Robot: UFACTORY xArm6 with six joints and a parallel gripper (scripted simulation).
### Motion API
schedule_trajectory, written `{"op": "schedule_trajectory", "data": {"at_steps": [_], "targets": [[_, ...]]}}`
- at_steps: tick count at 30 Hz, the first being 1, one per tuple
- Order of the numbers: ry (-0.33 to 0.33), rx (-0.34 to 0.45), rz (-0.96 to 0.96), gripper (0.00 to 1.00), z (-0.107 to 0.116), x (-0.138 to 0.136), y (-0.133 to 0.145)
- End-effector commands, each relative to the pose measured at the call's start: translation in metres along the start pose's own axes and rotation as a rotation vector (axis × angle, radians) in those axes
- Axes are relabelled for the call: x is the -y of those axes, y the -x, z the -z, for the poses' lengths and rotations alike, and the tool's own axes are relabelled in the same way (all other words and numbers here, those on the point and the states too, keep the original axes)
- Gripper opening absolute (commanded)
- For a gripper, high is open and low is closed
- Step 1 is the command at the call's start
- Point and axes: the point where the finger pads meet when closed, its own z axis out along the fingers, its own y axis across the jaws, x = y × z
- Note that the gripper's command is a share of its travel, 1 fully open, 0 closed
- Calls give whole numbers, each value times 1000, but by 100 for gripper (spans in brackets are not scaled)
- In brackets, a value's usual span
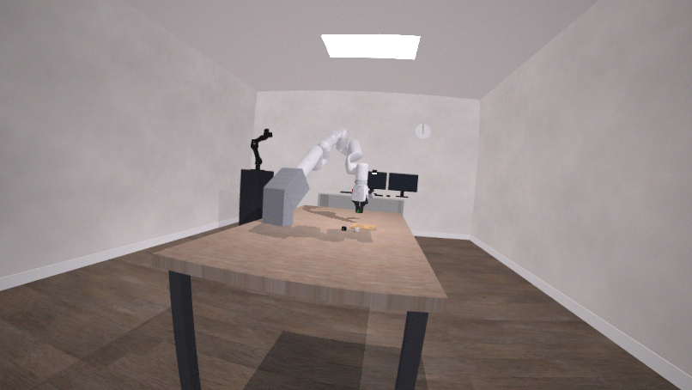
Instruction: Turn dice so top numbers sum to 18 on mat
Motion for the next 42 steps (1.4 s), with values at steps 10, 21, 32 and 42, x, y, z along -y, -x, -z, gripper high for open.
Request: {"op": "schedule_trajectory", "data": {"at_steps": [10, 21, 32, 42], "targets": [[-3, -1, 0, 15, 35, 1, -2], [-3, 0, -202, 15, 32, -7, -16], [-3, 0, -428, 15, 28, -16, -33], [-3, 0, -647, 15, 24, -23, -50]]}}
